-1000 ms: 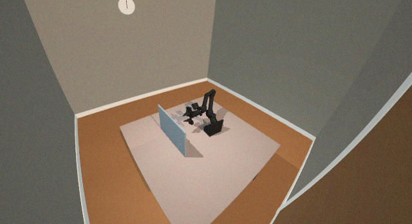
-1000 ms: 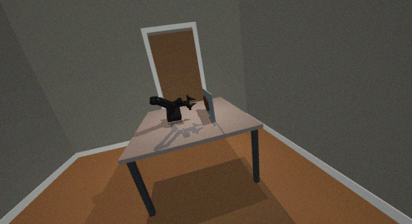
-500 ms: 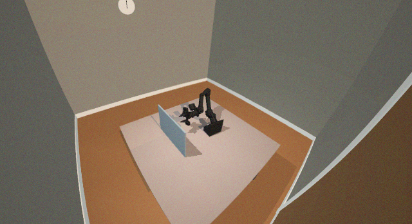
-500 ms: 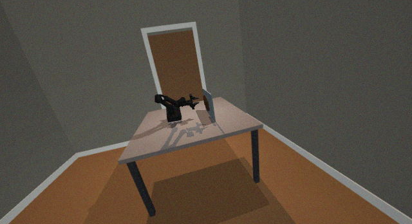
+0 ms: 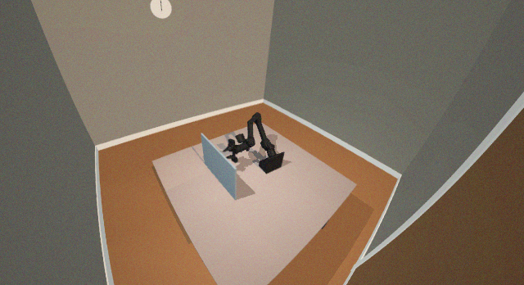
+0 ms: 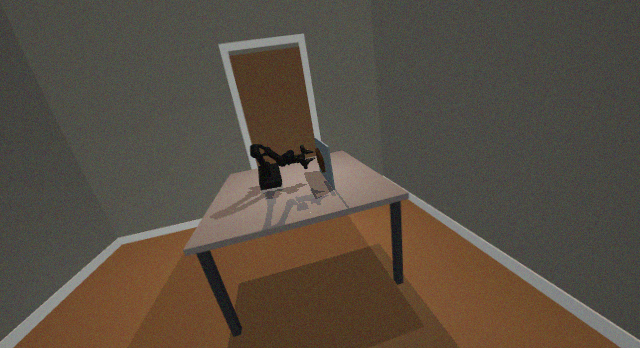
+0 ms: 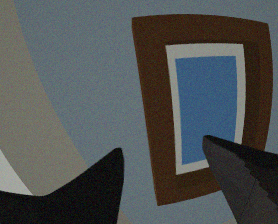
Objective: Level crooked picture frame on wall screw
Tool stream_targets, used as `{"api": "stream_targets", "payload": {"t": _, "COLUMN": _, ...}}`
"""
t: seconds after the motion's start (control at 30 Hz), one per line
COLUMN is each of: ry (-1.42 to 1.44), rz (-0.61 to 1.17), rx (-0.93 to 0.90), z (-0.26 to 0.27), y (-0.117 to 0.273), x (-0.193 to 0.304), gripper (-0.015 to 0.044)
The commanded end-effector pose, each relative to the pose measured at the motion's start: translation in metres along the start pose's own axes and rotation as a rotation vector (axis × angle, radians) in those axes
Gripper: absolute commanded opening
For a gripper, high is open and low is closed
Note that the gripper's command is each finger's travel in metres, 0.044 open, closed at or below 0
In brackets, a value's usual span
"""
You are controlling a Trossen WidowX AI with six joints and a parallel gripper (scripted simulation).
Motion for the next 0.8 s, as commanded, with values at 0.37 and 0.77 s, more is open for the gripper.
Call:
{"api": "stream_targets", "payload": {"t": 0.37, "ry": 0.002, "rz": -0.003, "rx": 0.004, "z": -0.001, "y": -0.005, "x": 0.0, "gripper": 0.026}}
{"api": "stream_targets", "payload": {"t": 0.77, "ry": 0.002, "rz": -0.004, "rx": 0.003, "z": 0.0, "y": -0.024, "x": -0.001, "gripper": 0.026}}
Point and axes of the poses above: the point midway between the two fingers, 35 mm back from their tips, its own y axis back along the fingers, its own z axis across the jaws, x = y × z, the point moved 3 cm from there along y, back along the fingers, and after that the axes turned 8 degrees about -y, right-handed, at the moved point
